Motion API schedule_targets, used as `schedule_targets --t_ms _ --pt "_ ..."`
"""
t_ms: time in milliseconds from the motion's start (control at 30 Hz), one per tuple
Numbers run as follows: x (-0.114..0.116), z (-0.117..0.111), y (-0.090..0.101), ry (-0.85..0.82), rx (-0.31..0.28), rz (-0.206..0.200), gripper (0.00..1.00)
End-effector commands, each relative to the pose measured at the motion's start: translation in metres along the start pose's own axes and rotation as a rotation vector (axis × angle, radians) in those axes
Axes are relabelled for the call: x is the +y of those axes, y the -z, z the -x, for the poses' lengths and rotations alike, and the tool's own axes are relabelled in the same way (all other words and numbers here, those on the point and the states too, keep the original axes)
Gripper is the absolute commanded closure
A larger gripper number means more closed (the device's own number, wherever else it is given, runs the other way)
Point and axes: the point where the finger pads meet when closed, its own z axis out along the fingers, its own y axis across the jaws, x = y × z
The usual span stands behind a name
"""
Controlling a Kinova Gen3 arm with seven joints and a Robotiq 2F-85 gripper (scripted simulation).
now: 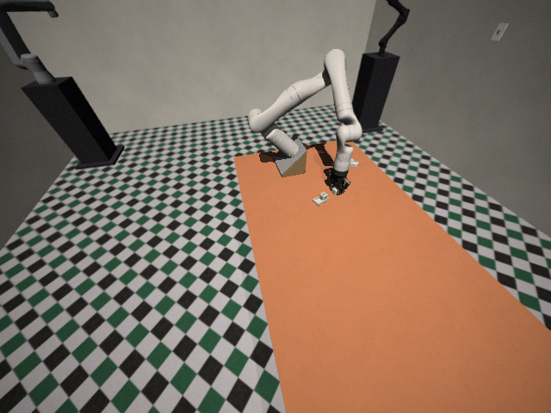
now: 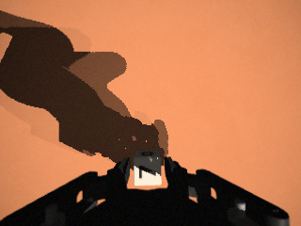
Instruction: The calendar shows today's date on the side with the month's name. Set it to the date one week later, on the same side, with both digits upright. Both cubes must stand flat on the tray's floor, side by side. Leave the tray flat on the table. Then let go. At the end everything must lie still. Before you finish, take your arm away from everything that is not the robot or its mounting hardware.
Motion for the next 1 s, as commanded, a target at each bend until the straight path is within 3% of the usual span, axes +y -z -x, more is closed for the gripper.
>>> schedule_targets --t_ms 0,100,133,967 --pt "0.0005 -0.0003 0.0007 0.000 0.001 0.001 0.54" --pt "0.0005 -0.0003 0.0007 0.000 0.001 0.001 0.54" --pt "0.0005 -0.0003 0.0007 0.000 0.001 0.001 0.74" --pt "0.0005 -0.0003 0.0007 0.000 0.001 0.001 0.74"
